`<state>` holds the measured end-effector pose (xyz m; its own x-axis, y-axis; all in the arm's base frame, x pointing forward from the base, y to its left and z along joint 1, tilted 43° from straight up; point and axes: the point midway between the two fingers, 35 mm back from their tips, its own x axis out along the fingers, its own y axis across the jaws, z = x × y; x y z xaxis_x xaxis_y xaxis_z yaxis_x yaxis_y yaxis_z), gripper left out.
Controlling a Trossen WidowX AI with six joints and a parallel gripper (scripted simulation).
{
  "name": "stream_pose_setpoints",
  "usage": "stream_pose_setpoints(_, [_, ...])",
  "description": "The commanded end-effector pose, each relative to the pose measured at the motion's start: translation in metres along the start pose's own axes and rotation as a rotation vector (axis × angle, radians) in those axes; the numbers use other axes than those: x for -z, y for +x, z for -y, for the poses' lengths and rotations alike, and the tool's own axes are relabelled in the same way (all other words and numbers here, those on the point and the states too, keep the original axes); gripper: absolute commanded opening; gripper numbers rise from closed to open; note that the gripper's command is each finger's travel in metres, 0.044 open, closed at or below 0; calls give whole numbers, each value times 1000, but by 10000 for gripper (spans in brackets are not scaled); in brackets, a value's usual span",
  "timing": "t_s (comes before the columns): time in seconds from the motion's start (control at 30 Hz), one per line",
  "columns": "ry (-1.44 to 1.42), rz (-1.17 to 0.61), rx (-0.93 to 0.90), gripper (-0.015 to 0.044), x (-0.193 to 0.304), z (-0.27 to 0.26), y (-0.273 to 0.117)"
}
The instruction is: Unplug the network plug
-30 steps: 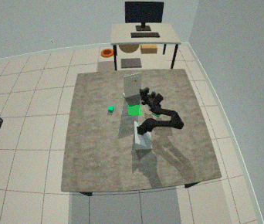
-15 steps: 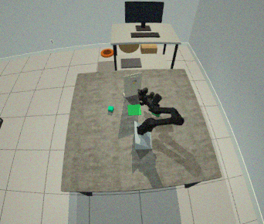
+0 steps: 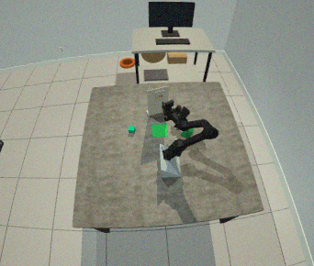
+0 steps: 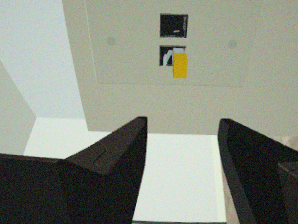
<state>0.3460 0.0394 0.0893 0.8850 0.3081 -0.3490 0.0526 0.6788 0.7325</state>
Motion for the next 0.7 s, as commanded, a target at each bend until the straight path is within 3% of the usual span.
stream_pose_setpoints(0.0, [3,1,-1,156,-1,0,9])
stream_pose_setpoints(0.67, [2,2,-1,156,-9,-1,34])
